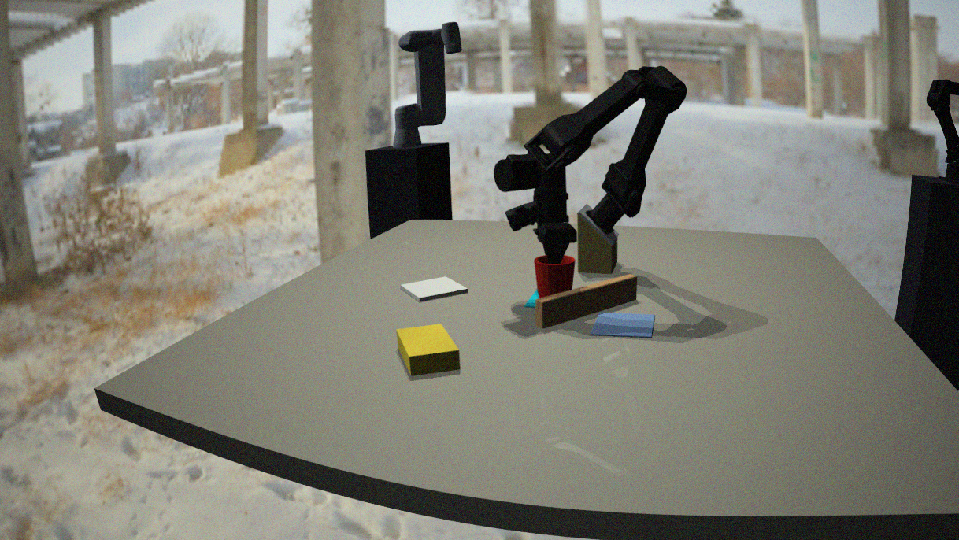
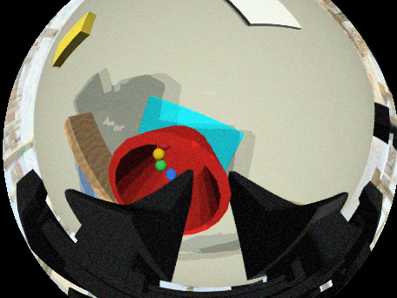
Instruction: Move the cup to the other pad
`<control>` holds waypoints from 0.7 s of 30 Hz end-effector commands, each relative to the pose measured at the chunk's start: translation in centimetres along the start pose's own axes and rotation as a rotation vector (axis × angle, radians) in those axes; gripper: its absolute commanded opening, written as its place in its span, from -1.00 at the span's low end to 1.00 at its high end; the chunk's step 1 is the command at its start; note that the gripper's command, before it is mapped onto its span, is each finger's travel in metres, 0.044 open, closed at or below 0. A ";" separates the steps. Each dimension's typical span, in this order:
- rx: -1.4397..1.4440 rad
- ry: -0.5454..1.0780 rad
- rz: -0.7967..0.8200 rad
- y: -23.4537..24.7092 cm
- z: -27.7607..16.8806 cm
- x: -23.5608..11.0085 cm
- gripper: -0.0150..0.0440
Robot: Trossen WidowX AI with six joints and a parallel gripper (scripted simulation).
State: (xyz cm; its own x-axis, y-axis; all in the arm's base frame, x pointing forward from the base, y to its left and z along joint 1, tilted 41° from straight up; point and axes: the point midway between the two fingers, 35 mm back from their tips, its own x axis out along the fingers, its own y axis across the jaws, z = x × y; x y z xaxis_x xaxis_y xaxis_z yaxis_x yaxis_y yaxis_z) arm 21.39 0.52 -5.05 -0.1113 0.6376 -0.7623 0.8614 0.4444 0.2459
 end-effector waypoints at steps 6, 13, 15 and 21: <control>-0.002 -0.002 0.000 0.1 0.1 -1.1 -0.06; 0.000 -0.001 0.000 0.1 0.1 -2.1 -0.06; 0.000 -0.001 0.000 0.0 0.1 -2.4 -0.06; 0.002 0.000 -0.001 0.0 0.1 -3.4 -0.06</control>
State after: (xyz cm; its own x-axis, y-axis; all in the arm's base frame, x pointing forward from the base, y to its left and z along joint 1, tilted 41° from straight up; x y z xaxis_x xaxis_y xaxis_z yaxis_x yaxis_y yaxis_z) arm 21.54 -1.28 -2.99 -0.1183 0.6428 -0.7569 0.8660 0.4398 0.2381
